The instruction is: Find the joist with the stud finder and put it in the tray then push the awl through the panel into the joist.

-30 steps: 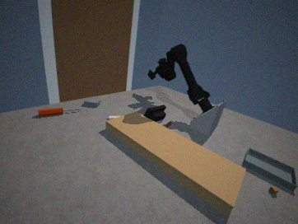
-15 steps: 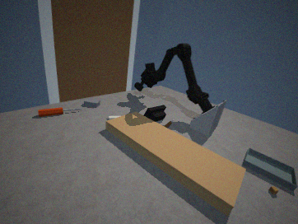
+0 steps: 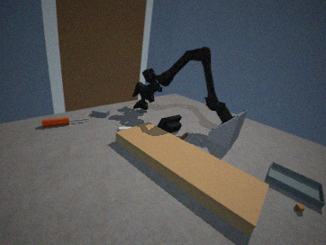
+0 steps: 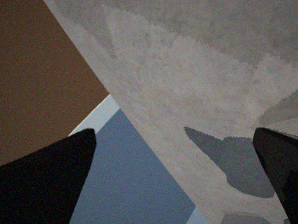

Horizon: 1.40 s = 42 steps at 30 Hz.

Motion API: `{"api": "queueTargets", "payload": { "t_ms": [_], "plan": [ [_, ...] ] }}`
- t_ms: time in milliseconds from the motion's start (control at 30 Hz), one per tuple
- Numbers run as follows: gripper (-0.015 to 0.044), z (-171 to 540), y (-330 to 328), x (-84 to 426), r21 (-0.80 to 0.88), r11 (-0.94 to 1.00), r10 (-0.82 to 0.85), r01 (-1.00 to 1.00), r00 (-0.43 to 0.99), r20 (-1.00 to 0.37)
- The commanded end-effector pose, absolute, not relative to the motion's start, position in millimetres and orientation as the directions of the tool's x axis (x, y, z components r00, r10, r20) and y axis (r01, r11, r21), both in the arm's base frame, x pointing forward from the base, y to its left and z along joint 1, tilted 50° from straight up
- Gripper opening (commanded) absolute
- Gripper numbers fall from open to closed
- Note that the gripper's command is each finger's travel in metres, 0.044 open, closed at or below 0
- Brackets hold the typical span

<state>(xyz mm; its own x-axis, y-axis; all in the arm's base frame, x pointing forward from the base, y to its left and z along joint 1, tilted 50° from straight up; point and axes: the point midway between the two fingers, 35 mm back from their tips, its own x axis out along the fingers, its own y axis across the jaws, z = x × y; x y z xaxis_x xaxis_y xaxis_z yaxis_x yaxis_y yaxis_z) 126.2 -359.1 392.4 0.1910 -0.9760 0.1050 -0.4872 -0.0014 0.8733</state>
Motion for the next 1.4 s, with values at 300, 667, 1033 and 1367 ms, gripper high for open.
{"api": "queueTargets", "payload": {
  "t_ms": [300,667,1033,1367],
  "plan": [
    [0.0440,302.4,-269.3,257.7,0.954,-0.287,-0.823,0.089,0.486,-0.293],
    [0.0440,226.1,-170.8,296.1,0.781,-0.267,-0.655,0.565,0.488,-0.577],
    [0.0440,156.4,-114.1,242.3,0.395,-0.207,-0.703,0.895,0.144,-0.697],
    [0.0440,154.1,-100.8,202.0,0.133,-0.096,-0.822,0.986,-0.003,-0.569]
  ]
}}
